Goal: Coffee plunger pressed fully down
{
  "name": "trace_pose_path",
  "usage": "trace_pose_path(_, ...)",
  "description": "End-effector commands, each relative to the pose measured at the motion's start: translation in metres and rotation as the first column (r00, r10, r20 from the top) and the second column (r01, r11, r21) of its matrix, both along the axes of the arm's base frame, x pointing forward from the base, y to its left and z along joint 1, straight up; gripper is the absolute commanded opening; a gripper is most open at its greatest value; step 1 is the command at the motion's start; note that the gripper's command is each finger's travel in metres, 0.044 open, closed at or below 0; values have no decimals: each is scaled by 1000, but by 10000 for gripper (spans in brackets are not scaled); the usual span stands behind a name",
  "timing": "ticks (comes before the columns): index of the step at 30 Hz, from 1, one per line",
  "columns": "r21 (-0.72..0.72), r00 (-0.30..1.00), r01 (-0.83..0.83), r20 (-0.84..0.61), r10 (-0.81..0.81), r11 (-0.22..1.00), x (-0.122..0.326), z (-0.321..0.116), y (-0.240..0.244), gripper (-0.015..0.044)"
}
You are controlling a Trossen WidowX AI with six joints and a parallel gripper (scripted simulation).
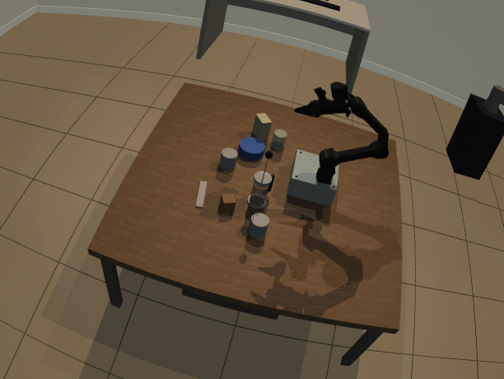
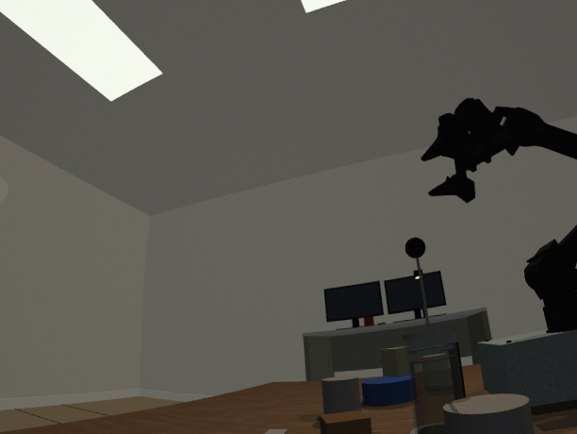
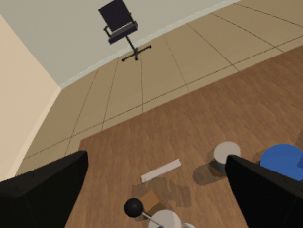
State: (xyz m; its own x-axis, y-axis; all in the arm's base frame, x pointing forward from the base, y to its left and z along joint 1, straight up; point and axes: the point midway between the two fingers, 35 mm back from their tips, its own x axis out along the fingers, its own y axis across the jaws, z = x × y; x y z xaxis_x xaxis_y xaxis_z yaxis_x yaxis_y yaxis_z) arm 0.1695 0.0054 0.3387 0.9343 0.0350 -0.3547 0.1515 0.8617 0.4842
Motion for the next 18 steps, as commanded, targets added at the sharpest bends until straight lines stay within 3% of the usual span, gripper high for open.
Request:
trace_pose_path(1,-10,1000,-11,-3,11,1000,2,-1,1,426)
trace_pose_path(6,-190,978,-210,-54,203,959,28,-25,27,440)
trace_pose_path(11,-432,868,-489,-155,471,758,51,-70,77,440)
trace_pose_path(18,-461,844,-525,-171,509,715,49,-89,85,440)
